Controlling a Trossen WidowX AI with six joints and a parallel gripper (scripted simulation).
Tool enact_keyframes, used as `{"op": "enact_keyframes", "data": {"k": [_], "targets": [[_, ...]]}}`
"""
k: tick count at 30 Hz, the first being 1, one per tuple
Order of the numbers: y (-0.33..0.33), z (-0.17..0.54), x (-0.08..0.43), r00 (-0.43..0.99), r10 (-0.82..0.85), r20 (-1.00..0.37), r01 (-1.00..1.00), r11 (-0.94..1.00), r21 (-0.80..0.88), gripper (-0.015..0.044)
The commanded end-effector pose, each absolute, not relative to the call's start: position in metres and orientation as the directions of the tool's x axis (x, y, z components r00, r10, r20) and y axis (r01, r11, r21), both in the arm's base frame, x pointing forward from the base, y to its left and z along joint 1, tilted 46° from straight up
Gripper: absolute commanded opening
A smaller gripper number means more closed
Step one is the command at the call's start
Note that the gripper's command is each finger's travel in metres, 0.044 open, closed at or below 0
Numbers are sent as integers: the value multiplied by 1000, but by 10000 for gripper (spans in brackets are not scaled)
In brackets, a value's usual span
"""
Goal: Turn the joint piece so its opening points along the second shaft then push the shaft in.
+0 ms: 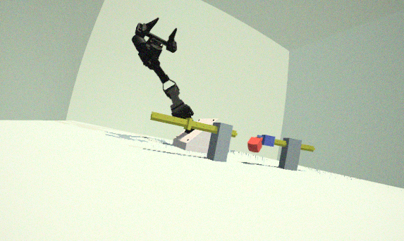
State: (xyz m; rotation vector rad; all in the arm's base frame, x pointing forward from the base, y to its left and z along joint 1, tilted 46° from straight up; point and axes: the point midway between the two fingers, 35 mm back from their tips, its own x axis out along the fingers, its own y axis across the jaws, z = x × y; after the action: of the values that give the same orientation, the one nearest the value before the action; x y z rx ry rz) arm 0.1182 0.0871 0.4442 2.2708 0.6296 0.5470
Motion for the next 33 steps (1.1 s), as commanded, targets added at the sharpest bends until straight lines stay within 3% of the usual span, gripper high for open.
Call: {"op": "enact_keyframes", "data": {"k": [1, 13, 33], "targets": [[87, 444, 118, 792, 577, 199, 278, -632, 724, 426], [76, 436, 162, 824, 557, 103, 330, -619, 712, 440], [78, 386, 248, 826, 528, -197, 492, -506, 708, 440]]}}
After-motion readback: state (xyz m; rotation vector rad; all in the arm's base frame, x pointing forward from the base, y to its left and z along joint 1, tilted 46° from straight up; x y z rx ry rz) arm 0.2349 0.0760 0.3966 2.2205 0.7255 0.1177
